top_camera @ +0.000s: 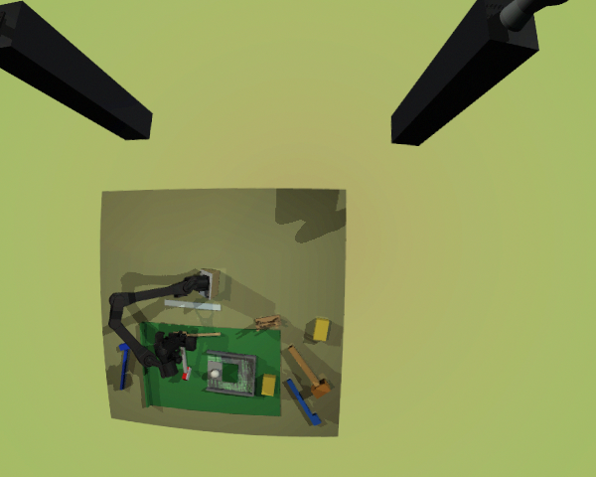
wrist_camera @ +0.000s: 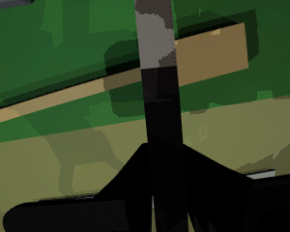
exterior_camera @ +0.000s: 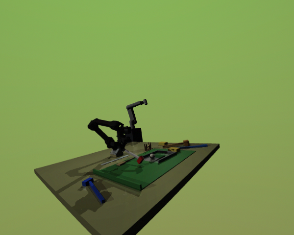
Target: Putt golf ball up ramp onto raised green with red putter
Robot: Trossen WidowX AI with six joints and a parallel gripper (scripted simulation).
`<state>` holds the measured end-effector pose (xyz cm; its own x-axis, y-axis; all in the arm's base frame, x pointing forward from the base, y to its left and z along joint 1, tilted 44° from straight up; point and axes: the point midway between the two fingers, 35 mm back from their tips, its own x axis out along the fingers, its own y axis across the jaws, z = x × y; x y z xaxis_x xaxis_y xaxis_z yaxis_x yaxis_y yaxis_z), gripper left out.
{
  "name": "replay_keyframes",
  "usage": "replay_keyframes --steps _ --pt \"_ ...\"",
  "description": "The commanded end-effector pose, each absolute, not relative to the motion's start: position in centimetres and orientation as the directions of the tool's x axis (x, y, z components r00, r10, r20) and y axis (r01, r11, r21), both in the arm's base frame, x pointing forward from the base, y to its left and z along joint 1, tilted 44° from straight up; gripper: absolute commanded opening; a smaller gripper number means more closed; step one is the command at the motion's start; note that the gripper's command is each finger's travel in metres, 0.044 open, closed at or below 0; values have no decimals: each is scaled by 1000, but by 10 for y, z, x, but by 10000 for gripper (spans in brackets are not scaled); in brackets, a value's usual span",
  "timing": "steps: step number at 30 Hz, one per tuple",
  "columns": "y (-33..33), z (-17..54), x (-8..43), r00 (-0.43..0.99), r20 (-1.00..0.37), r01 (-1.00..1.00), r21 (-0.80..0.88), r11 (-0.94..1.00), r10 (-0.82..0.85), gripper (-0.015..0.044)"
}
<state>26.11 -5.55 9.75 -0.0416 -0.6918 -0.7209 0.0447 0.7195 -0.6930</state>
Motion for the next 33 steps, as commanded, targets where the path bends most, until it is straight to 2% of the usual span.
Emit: replay_keyframes --steps 1,8,33 --pt "-40 111 265 -29 -726 51 -688 724 -687 0" --pt "-20 132 264 -30 -725 50 -689 723 -688 0" --pt "-26 126 264 -31 -722 45 -691 721 -691 0"
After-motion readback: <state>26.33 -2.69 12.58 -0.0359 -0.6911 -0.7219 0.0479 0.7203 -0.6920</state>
